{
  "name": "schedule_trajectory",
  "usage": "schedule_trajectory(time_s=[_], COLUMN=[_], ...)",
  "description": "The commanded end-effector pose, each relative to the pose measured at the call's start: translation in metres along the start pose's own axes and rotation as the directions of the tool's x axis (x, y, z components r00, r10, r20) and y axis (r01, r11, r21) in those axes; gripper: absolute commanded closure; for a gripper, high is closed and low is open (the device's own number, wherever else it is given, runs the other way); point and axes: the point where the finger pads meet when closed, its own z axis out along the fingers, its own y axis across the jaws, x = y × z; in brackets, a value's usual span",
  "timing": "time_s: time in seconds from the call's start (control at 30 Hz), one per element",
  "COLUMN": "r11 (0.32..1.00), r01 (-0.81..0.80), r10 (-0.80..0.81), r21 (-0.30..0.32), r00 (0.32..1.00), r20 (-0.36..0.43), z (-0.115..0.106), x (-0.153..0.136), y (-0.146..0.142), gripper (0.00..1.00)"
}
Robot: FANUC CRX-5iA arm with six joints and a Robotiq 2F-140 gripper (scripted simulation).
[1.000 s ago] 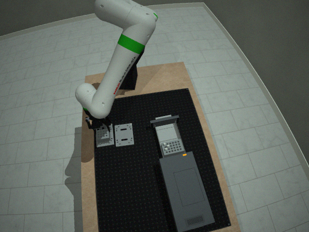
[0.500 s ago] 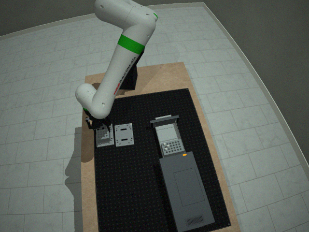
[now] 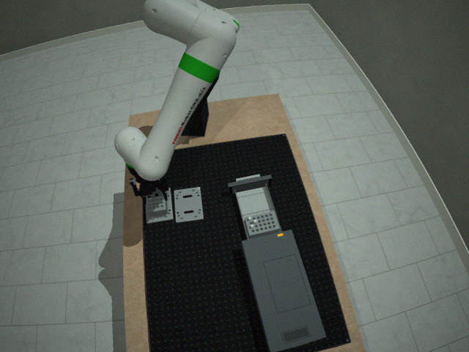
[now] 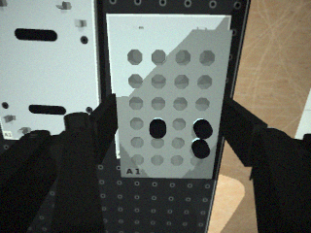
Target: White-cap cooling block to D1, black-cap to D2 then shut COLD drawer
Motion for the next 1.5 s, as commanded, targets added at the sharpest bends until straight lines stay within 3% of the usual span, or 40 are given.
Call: schedule_trajectory(time_s=[0.0, 1.47], r11=[1.000, 1.000], r01=[0.000, 0.000], r10=[0.000, 0.000], r21=[-0.001, -0.001], r00=[1.000, 1.000], r20=[-0.001, -0.001], z=[-0.0005, 0.0061], x=[0.0009, 0.0009], y=[0.0007, 0.0007], gripper=[0.90, 0.90])
